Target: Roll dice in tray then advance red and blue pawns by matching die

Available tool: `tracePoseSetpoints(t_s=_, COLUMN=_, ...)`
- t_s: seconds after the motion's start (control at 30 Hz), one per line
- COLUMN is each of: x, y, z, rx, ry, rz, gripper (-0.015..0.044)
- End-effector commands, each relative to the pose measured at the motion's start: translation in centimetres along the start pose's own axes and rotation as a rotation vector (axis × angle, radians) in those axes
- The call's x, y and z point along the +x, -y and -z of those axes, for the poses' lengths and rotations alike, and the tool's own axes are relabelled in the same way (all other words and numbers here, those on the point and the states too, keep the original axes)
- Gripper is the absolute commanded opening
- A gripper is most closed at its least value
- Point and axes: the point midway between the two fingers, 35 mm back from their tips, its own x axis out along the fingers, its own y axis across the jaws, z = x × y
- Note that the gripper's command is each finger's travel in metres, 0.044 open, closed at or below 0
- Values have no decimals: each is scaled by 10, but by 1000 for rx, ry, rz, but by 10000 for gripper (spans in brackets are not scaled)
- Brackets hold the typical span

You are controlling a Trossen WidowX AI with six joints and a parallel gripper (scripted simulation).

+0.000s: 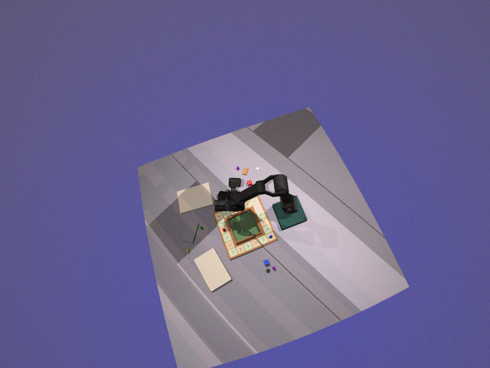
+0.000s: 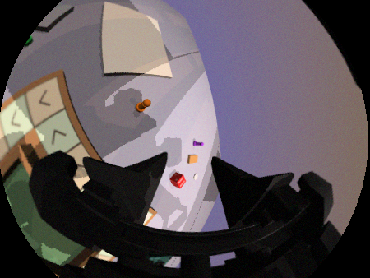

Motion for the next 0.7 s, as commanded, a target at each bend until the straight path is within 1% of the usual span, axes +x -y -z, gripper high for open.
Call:
tracePoseSetpoints(t_s=0.0, x=48, y=22, z=41, rx=-276, ry=-212, rz=-424, gripper=275)
tracePoseSetpoints(t_s=0.13, x=58, y=33, z=62, rx=-349, ry=-210, rz=-662, gripper=275)
tracePoseSetpoints(t_s=0.3, x=59, y=48, z=83, rx=-379, ry=-107, rz=-922, gripper=275)
tracePoseSetpoints(t_s=0.37, x=59, y=50, z=85, rx=-378, ry=-89, rz=-947, gripper=275)
tracePoseSetpoints(t_s=0.67, x=57, y=49, z=86, rx=-378, ry=-89, rz=-947, gripper=275)
